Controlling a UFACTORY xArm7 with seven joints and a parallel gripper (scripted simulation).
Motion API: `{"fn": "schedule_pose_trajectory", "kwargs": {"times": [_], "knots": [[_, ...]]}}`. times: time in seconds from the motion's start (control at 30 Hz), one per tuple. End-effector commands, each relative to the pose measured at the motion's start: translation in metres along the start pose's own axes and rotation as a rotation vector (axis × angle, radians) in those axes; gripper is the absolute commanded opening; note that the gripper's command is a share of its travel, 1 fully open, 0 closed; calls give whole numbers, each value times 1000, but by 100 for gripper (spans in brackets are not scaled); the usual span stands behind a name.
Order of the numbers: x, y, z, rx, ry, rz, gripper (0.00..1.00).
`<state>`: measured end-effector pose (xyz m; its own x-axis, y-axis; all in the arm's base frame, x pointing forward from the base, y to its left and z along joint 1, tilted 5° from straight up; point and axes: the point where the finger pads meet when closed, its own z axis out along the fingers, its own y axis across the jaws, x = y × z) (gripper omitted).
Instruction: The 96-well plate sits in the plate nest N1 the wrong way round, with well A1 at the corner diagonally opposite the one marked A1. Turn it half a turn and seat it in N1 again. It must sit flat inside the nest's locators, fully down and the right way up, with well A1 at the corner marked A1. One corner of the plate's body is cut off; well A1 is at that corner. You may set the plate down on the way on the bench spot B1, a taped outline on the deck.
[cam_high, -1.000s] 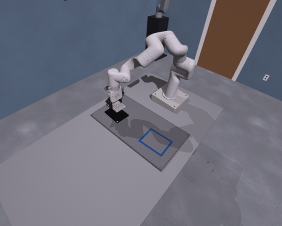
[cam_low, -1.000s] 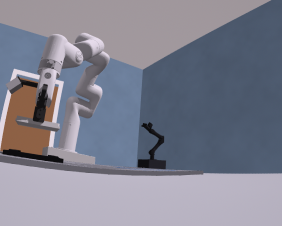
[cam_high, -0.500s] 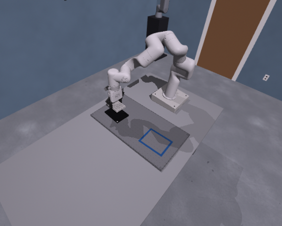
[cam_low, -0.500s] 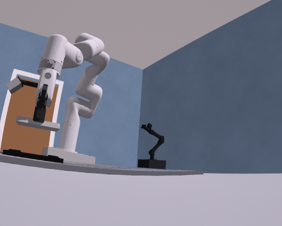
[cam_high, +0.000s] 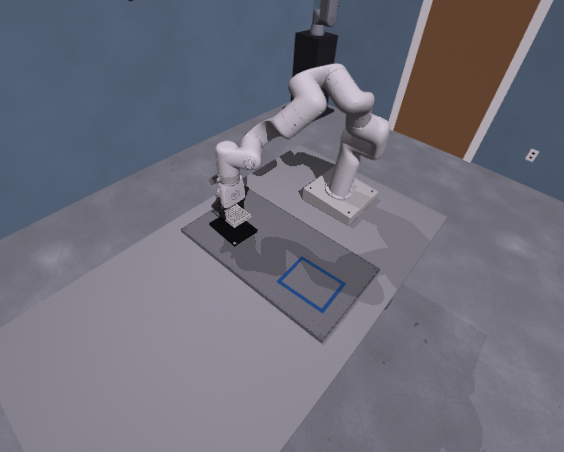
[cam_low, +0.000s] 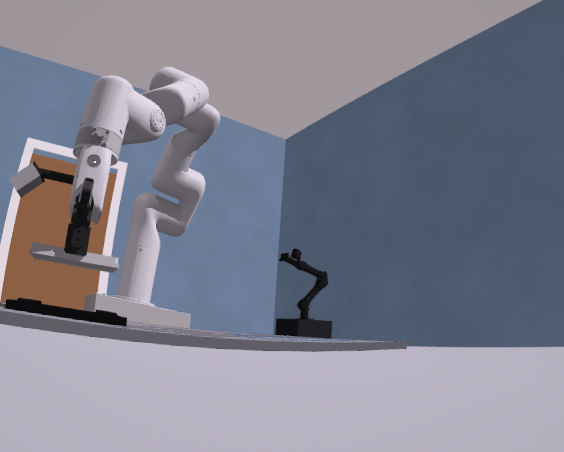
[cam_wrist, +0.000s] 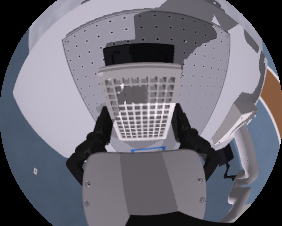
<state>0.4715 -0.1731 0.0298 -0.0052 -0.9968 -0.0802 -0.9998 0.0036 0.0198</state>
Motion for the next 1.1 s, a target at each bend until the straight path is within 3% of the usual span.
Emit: {"fn": "schedule_pose_trajectory", "kwargs": {"times": [0.0, 1.07], "knots": [[1, -2, 3, 5, 1, 0, 0], [1, -2, 50, 5, 2, 0, 0]]}}
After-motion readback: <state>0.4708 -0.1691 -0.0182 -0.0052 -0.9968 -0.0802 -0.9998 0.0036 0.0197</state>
